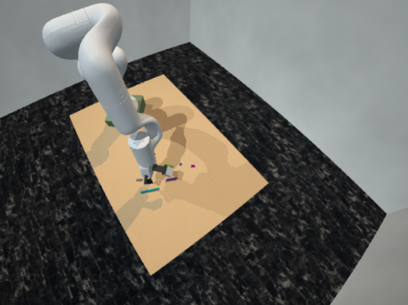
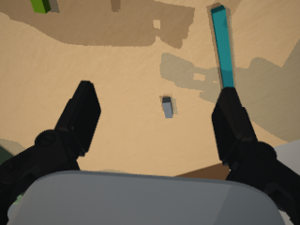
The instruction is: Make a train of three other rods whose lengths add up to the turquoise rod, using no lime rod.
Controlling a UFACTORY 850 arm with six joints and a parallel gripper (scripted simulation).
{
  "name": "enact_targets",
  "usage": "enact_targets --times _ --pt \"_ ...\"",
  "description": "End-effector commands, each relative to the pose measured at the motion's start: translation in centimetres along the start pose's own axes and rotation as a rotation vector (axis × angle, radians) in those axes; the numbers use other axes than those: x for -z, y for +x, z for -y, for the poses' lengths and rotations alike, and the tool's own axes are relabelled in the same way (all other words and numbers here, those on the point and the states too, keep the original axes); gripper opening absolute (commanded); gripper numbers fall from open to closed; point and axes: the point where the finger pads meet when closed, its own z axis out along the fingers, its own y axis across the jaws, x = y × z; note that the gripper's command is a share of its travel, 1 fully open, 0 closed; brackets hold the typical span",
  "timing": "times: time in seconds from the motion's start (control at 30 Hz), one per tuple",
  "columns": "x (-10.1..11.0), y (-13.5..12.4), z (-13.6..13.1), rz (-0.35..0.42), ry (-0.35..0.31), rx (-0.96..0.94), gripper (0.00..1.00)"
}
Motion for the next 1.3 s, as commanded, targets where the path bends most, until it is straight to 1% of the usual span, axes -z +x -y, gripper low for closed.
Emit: enact_targets --times 0.0,1.27 --pt "0.06 0.05 -0.06 -0.001 -0.001 0.0 1.0" --pt "0.05 0.03 -0.08 -0.001 -0.001 0.015 1.0"
